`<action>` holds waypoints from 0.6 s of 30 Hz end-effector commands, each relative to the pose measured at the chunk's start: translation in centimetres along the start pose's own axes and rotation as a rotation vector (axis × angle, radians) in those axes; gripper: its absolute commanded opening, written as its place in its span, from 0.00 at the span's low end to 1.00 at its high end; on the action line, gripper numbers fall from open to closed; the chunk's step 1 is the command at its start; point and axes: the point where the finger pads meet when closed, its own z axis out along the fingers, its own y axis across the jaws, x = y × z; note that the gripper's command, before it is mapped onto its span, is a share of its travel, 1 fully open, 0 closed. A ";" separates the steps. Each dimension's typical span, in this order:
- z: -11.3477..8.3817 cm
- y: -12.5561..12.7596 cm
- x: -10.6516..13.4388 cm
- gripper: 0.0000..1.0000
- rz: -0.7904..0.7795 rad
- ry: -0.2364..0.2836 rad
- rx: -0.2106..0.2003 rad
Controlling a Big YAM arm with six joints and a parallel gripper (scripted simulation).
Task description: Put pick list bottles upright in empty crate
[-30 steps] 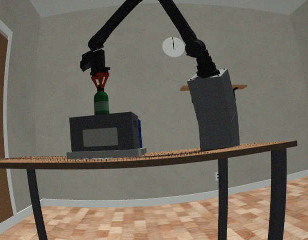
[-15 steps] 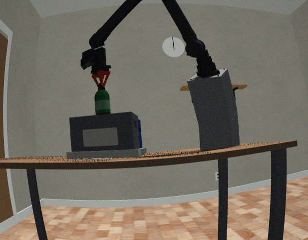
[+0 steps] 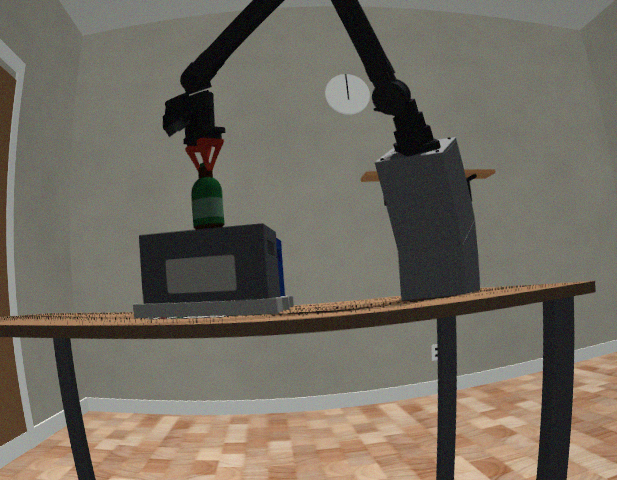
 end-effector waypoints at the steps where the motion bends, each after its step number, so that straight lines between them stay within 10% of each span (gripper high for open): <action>1: -4.8 -1.5 -2.8 0.00 -0.023 -0.060 0.110; 4: -2.9 1.0 -1.9 0.00 -0.015 -0.032 0.059; 18: -3.4 2.6 -2.7 0.00 -0.007 -0.044 0.076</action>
